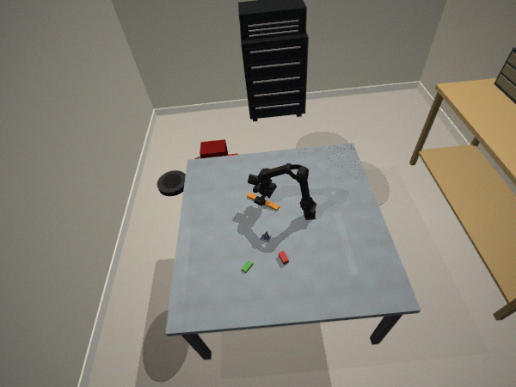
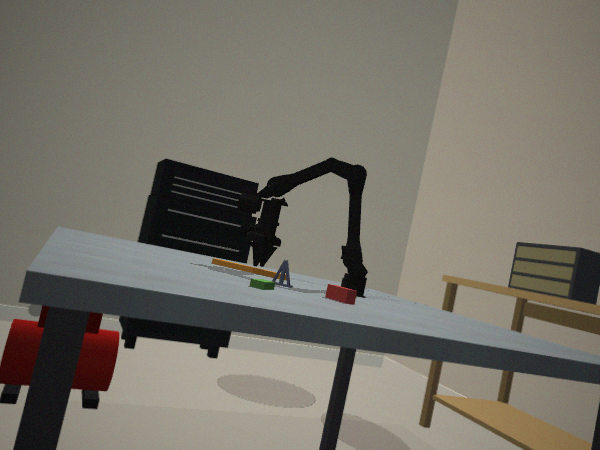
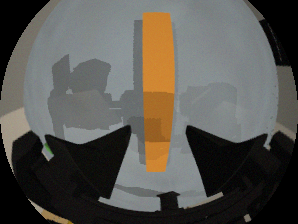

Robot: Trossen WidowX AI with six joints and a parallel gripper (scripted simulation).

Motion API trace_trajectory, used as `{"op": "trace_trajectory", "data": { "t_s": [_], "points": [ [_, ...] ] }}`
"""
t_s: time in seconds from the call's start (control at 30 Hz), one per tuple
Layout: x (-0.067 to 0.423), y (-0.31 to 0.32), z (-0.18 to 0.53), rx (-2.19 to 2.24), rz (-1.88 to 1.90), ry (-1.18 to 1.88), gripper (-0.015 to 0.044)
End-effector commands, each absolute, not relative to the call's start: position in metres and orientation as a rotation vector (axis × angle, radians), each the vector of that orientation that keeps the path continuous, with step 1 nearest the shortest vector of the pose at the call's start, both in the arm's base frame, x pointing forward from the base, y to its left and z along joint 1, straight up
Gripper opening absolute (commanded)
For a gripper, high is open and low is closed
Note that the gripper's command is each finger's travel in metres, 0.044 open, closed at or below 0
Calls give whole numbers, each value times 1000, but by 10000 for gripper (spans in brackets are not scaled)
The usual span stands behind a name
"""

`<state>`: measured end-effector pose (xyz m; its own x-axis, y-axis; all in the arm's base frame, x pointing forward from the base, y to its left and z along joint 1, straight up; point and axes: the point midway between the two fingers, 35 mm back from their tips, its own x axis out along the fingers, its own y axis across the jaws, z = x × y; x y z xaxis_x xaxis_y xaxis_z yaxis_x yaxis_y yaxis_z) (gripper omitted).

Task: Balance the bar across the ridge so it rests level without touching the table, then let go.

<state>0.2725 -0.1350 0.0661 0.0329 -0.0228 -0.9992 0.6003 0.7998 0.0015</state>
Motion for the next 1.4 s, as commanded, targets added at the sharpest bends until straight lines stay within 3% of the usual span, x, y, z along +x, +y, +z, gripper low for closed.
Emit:
{"op": "trace_trajectory", "data": {
  "t_s": [0.0, 0.73, 0.97, 1.2, 1.3, 1.37],
  "points": [
    [271, -134, 56, 495, -502, 1480, 315],
    [271, -134, 49, 495, -502, 1480, 315],
    [271, -134, 49, 494, -510, 1480, 131],
    [271, -134, 49, 494, -510, 1480, 85],
    [272, -135, 53, 494, -510, 1480, 6],
    [273, -135, 58, 494, -509, 1480, 0]
  ]
}}
